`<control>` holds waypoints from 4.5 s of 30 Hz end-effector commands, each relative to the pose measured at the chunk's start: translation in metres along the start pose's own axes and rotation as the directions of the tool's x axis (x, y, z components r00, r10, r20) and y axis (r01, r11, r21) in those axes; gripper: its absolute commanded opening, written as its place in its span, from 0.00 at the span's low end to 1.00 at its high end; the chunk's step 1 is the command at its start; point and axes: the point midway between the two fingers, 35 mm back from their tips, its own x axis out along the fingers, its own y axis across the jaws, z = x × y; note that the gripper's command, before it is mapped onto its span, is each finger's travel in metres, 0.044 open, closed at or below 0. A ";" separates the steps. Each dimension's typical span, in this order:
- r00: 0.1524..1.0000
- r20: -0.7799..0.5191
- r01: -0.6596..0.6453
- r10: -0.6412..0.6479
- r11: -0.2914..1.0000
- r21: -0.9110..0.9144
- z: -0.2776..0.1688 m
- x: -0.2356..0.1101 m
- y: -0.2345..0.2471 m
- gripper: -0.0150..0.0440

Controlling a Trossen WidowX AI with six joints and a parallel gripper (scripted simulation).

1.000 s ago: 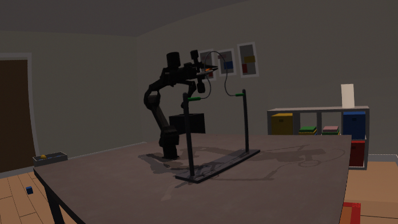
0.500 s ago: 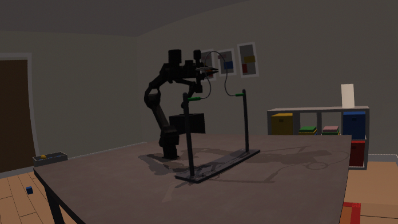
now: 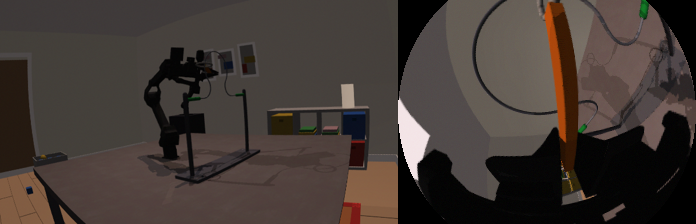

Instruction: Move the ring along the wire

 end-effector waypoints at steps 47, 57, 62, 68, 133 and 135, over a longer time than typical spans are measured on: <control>0.906 0.167 0.419 -0.389 0.761 -0.495 0.009 -0.002 -0.027 0.00; 0.871 0.222 0.480 -0.438 0.667 -0.570 0.012 -0.004 -0.031 0.00; 0.853 0.251 0.508 -0.458 0.615 -0.603 0.014 -0.005 -0.033 0.00; 0.829 0.288 0.539 -0.479 0.550 -0.638 0.016 -0.007 -0.036 0.00; 0.550 0.697 0.646 -0.460 -0.295 -0.704 0.046 -0.027 -0.043 0.00; 0.542 0.708 0.642 -0.453 -0.321 -0.696 0.047 -0.028 -0.043 0.00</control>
